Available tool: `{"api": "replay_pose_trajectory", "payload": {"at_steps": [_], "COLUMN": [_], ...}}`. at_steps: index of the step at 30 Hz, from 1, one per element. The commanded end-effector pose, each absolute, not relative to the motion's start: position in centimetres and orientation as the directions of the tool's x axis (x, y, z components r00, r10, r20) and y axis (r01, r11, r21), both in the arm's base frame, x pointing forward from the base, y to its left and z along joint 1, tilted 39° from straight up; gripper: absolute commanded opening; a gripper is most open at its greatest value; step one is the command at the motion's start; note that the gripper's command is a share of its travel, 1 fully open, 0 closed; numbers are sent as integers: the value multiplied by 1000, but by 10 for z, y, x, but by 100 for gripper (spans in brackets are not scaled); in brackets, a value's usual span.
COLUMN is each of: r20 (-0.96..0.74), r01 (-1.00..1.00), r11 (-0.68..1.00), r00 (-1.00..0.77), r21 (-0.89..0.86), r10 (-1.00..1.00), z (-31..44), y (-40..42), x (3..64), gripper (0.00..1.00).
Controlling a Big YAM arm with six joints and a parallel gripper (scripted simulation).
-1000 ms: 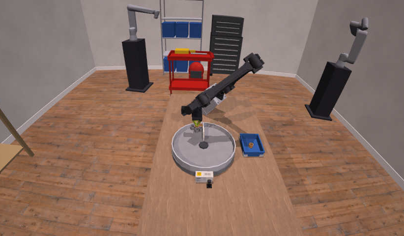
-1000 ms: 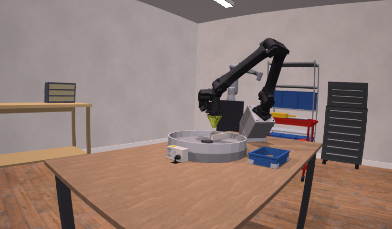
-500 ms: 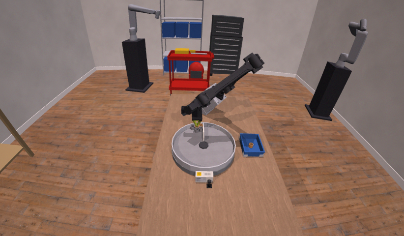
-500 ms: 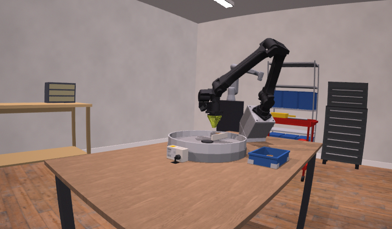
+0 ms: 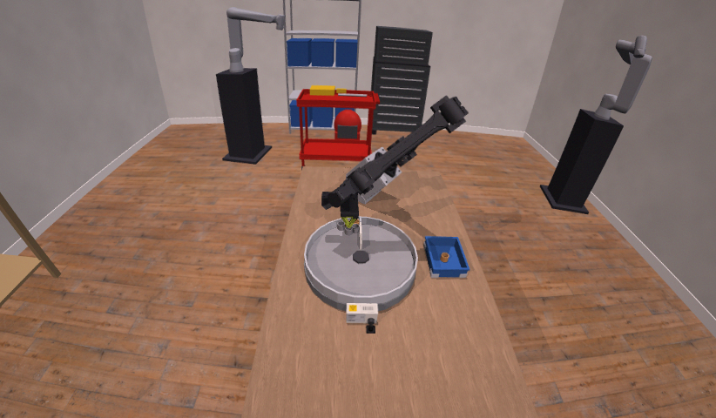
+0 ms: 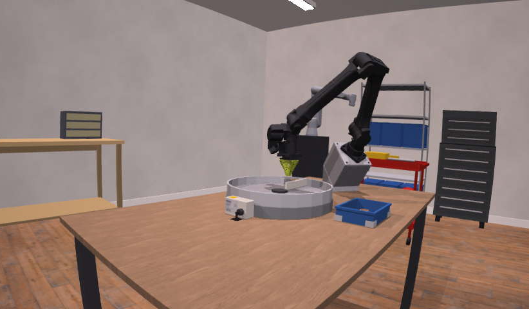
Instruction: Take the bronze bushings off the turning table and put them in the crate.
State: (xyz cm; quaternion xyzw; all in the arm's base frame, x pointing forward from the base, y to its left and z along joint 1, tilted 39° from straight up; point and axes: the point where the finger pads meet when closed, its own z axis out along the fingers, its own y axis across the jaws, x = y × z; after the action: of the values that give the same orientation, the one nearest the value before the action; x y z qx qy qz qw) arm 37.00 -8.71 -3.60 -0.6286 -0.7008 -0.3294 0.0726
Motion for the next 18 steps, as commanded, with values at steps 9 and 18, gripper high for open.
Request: {"api": "replay_pose_trajectory", "payload": {"at_steps": [9,18], "r20": [505,503], "r01": [921,921], "r11": [-37,-32], "r00": [-178,-184], "r21": [387,389], "r10": [844,844], "z": [-30,-30], "y": [-97,-97], "x": [378,377], "gripper": [12,12]}}
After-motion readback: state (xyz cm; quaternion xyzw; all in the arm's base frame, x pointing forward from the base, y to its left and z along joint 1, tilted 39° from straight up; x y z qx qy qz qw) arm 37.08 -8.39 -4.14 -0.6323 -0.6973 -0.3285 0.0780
